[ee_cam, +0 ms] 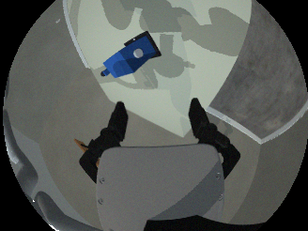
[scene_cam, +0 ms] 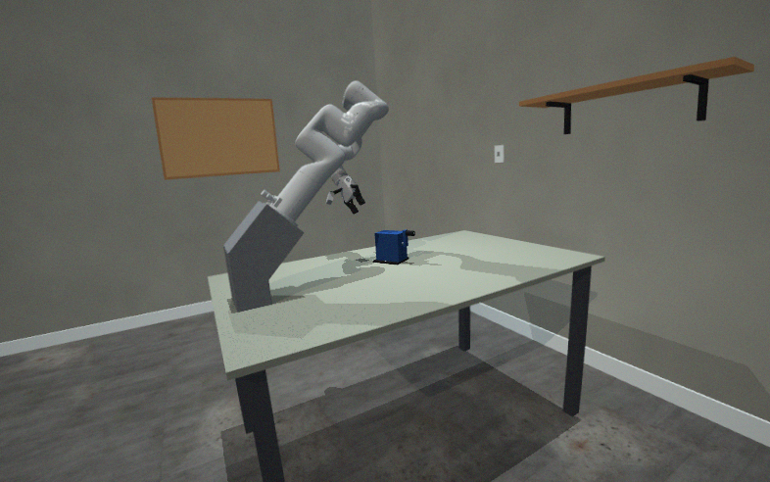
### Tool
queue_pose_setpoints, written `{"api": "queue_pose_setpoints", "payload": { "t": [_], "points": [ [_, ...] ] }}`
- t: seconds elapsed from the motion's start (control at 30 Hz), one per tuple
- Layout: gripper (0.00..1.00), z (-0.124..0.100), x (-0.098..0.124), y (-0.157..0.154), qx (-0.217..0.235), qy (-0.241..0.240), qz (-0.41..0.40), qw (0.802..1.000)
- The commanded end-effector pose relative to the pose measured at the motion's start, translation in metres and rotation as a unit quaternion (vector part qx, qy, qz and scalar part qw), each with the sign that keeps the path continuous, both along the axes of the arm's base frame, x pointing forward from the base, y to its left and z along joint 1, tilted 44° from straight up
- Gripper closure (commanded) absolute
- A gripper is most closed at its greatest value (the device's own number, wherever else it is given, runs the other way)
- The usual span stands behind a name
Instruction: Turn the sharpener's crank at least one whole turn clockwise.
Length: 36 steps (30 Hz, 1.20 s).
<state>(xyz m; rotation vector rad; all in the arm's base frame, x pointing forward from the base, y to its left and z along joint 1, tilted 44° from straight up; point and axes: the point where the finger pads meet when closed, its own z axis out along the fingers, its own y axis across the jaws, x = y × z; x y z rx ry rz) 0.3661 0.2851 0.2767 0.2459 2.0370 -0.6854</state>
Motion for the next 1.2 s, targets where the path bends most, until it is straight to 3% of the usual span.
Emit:
{"api": "queue_pose_setpoints", "payload": {
  "t": [0.0, 0.4, 0.47, 0.5, 0.67, 0.7, 0.87, 0.9, 1.03, 1.1, 1.17],
  "points": [
    [0.0, 0.008, 0.006, -0.031, 0.068, -0.01, -0.008, 0.998],
    [0.0, 0.024, 0.021, -0.109, 0.222, -0.029, -0.059, 0.973],
    [0.0, 0.024, 0.021, -0.109, 0.222, -0.029, -0.059, 0.973],
    [0.0, 0.028, 0.024, -0.126, 0.255, -0.034, -0.07, 0.964],
    [0.0, 0.031, 0.027, -0.145, 0.292, -0.038, -0.082, 0.952],
    [0.0, 0.035, 0.03, -0.16, 0.32, -0.042, -0.091, 0.942],
    [0.0, 0.038, 0.034, -0.179, 0.357, -0.046, -0.104, 0.927],
    [0.0, 0.041, 0.036, -0.193, 0.383, -0.05, -0.112, 0.916],
    [0.0, 0.042, 0.037, -0.195, 0.387, -0.051, -0.113, 0.914],
    [0.0, 0.047, 0.042, -0.224, 0.44, -0.057, -0.131, 0.887],
    [0.0, 0.047, 0.042, -0.225, 0.442, -0.057, -0.132, 0.885]
  ]
}}
